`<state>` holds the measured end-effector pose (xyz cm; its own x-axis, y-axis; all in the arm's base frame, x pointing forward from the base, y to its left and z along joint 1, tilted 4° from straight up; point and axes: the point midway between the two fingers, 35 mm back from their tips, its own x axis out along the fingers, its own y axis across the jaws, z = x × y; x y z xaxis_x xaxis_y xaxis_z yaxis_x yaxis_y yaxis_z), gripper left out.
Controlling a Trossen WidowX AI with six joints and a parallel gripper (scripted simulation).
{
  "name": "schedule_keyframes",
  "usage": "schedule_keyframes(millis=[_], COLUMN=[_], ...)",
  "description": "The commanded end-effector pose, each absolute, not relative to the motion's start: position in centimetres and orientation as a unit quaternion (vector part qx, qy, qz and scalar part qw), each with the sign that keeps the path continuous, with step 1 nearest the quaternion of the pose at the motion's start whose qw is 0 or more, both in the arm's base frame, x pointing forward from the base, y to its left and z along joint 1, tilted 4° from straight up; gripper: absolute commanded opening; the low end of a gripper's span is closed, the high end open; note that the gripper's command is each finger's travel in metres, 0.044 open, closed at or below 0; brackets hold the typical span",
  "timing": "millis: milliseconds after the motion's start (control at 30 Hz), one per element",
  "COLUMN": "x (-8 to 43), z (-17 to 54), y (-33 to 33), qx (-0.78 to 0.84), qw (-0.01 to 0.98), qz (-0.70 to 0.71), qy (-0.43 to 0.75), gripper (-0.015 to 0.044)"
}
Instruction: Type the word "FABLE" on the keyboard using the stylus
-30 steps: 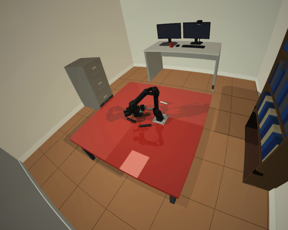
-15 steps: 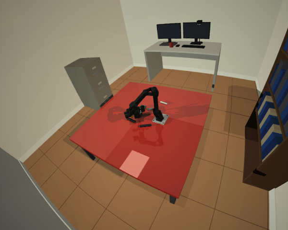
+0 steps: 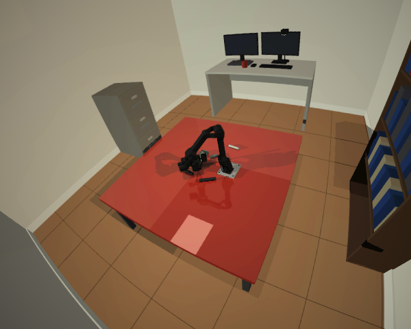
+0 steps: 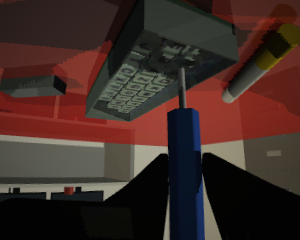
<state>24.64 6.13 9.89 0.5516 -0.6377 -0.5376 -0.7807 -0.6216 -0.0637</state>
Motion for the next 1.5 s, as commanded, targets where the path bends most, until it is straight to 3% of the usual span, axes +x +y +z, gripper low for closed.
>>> schedule_keyframes(millis=[0,1467], x=[24.7,24.8], z=[9.8,9.6], y=[6.2,6.3], qx=[-0.868,-0.868], qw=[0.151,0.151], qz=[0.237,0.237], qy=[0.409,0.409], gripper=[0.0081,0.0081])
